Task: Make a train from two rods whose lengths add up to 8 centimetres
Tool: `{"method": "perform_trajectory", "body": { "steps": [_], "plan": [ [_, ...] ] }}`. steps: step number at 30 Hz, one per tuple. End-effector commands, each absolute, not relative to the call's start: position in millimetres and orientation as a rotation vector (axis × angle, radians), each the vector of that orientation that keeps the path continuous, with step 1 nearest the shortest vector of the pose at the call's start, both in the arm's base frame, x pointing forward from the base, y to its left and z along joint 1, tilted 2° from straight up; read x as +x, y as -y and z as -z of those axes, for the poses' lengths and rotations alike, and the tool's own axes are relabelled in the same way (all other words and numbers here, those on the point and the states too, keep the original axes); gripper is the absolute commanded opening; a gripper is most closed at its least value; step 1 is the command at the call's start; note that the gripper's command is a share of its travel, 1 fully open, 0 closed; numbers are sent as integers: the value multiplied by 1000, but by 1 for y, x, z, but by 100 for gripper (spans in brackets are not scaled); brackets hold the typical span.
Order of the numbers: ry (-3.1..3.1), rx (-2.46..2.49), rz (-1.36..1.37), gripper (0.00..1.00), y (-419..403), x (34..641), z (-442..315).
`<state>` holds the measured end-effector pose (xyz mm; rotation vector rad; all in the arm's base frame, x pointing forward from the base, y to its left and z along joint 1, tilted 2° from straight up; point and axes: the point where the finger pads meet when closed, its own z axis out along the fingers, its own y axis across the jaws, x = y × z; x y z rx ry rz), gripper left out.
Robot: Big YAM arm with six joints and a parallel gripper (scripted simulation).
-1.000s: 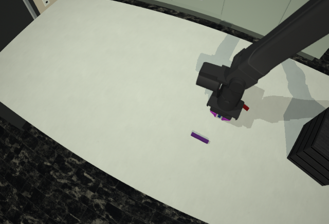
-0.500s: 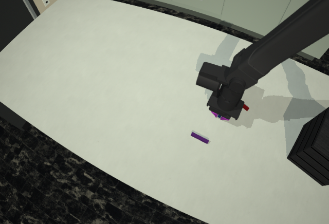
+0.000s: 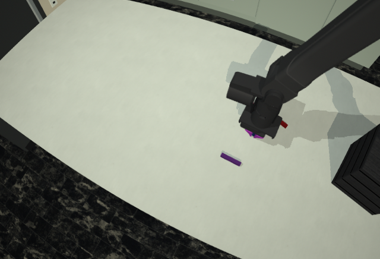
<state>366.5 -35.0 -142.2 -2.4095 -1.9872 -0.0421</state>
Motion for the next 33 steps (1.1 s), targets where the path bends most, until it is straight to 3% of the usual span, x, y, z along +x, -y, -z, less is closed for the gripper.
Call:
{"method": "perform_trajectory", "body": {
  "steps": [1,19,33],
  "plan": [
    [2010,-2432,83,4,35,386,138],
    [2010,-2432,84,4,35,386,137],
    [2014,-2446,102,4,45,391,61]
  ]
}}
